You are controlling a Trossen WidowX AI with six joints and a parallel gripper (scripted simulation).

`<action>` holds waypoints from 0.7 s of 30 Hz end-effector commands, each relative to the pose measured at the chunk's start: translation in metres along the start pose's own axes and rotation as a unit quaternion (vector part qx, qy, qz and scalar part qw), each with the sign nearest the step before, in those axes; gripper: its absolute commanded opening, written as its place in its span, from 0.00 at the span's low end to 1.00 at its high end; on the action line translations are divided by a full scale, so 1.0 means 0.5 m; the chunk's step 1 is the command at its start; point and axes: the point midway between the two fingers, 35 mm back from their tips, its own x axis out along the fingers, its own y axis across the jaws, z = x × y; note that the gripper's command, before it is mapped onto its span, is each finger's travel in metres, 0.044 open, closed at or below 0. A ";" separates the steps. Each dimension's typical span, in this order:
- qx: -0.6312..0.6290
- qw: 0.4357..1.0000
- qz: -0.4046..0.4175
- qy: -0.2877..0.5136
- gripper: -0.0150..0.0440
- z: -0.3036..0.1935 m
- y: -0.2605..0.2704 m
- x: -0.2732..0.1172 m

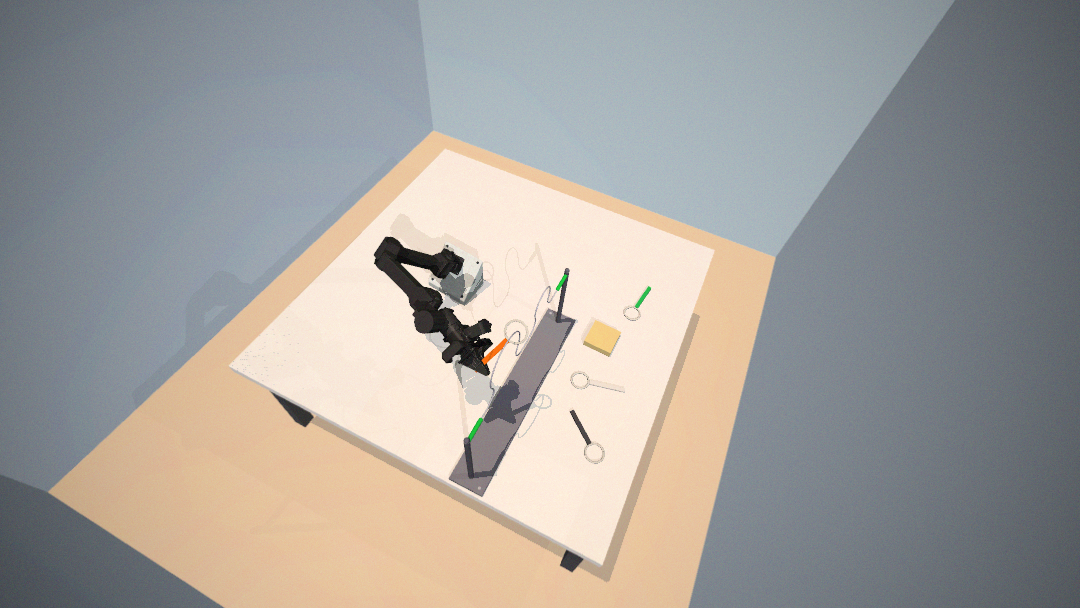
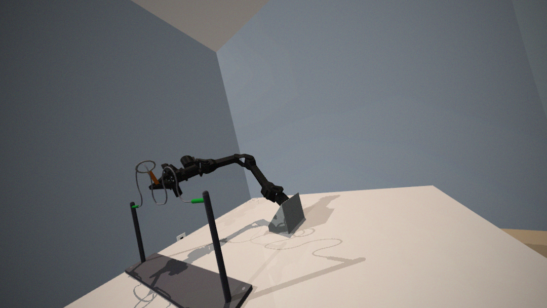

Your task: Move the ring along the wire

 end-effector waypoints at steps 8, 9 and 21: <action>-0.064 0.997 -0.028 -0.011 0.00 0.002 -0.004 0.002; -0.070 0.997 -0.031 -0.012 0.00 0.003 -0.005 0.002; -0.139 0.988 -0.063 -0.020 0.00 0.005 -0.017 0.002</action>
